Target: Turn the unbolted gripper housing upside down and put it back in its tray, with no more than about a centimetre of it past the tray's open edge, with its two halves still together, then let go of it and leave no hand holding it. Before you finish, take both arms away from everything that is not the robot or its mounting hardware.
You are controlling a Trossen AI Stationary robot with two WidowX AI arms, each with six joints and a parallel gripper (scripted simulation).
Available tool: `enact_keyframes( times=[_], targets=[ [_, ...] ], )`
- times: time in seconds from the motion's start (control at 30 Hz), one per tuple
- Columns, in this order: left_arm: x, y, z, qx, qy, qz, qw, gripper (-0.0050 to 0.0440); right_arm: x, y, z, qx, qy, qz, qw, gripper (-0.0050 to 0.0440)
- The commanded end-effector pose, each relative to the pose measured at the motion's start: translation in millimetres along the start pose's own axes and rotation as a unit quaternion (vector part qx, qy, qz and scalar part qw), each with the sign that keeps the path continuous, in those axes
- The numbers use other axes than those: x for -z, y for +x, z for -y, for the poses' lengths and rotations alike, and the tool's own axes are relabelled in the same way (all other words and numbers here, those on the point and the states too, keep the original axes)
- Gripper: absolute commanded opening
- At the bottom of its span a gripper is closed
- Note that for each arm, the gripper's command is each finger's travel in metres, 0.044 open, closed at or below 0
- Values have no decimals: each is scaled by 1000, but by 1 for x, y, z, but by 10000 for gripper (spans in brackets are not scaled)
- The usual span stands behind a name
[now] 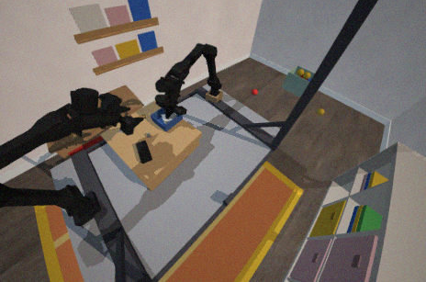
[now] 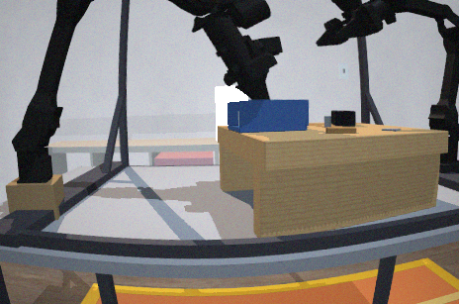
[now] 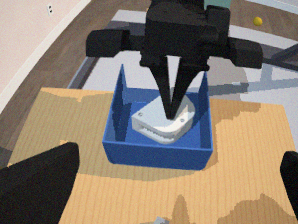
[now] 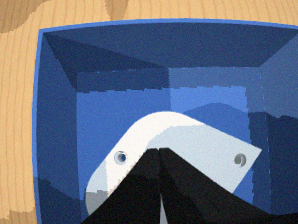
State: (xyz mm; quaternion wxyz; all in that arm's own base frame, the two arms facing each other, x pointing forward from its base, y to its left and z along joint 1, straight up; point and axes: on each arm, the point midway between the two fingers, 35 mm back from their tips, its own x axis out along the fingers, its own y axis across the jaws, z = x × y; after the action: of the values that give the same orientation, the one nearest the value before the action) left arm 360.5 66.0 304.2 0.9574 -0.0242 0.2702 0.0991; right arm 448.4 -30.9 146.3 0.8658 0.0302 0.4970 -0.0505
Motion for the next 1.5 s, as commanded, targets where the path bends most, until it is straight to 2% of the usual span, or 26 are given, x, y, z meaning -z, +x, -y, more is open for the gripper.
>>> enact_keyframes(
  times=[0.0, 1.47],
  targets=[
    [-7, -7, 0, 2, -4, 13, 1000, 439, -6, -8, 0, 2, 2, 11, 1000, 0],
    [-7, -7, 0, 2, -4, 13, 1000, 439, -6, -5, -3, 1, 2, 11, 1000, 0]
  ],
)
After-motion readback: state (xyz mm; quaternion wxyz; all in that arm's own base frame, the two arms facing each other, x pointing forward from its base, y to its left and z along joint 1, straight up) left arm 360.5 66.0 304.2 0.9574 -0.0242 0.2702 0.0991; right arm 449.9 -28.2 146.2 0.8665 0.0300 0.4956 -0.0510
